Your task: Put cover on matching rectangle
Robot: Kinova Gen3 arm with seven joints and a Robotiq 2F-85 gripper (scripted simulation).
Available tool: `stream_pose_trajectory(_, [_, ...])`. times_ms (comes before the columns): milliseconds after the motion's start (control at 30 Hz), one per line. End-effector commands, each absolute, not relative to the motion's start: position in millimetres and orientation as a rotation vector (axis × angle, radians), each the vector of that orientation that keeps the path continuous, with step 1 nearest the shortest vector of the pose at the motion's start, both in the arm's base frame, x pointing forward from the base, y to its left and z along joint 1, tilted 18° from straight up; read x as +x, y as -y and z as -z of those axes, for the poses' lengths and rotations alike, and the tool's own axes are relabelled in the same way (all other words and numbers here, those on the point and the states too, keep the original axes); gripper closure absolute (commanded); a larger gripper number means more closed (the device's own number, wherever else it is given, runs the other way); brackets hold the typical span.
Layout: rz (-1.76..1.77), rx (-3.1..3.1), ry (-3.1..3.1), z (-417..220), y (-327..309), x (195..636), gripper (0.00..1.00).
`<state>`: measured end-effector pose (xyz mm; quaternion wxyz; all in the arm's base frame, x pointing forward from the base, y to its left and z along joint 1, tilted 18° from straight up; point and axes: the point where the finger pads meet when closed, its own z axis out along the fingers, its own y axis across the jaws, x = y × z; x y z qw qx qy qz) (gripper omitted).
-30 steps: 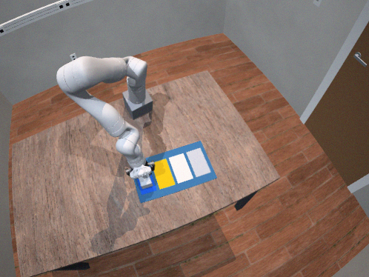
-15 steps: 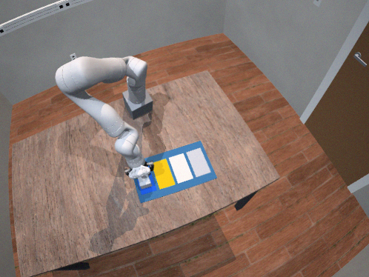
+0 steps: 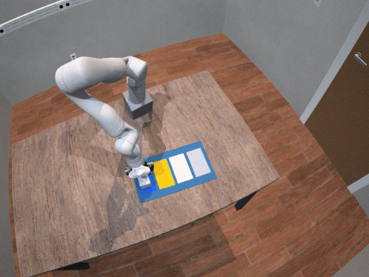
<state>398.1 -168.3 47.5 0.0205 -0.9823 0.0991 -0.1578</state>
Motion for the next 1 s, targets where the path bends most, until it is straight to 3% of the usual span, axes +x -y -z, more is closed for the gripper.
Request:
stream_pose_trajectory(0, [0.486,-3.050,-0.303,-47.6,169.8,398.1,1.00])
stream_pose_trajectory(967, [0.480,-3.044,-0.326,-18.6,167.2,403.3,1.00])
